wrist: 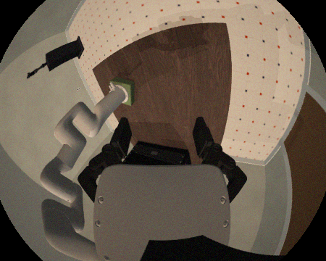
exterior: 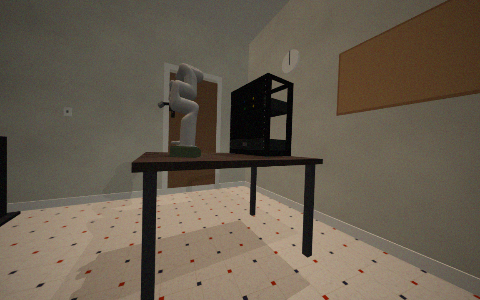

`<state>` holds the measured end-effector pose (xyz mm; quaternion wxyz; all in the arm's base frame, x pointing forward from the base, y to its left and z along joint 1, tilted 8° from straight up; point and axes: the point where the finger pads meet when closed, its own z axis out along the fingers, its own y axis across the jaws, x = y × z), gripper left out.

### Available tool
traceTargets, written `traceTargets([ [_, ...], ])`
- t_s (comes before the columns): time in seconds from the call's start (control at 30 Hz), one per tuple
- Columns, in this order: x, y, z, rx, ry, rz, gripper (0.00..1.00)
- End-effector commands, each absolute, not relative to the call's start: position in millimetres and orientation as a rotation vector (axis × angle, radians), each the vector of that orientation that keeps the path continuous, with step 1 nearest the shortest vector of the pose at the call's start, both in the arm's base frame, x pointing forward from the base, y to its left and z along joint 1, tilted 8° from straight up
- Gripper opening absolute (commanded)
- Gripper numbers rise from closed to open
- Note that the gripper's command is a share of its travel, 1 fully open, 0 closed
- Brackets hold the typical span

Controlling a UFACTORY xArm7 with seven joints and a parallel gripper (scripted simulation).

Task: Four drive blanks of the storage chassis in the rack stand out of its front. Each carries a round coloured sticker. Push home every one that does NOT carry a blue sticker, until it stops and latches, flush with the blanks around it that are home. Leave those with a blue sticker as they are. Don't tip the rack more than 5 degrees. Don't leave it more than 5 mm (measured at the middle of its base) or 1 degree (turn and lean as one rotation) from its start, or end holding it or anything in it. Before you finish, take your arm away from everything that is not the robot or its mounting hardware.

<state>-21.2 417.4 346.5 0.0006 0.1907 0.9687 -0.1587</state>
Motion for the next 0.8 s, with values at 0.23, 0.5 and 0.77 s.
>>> traceTargets([
  [0.23,-20.9,418.2,348.8,0.615,3.048,-0.486,1.00],
  [0.5,-19.9,418.7,350.2,0.647,3.055,-0.475,1.00],
  [0.77,-18.8,419.4,351.9,0.685,3.062,-0.462,1.00],
])
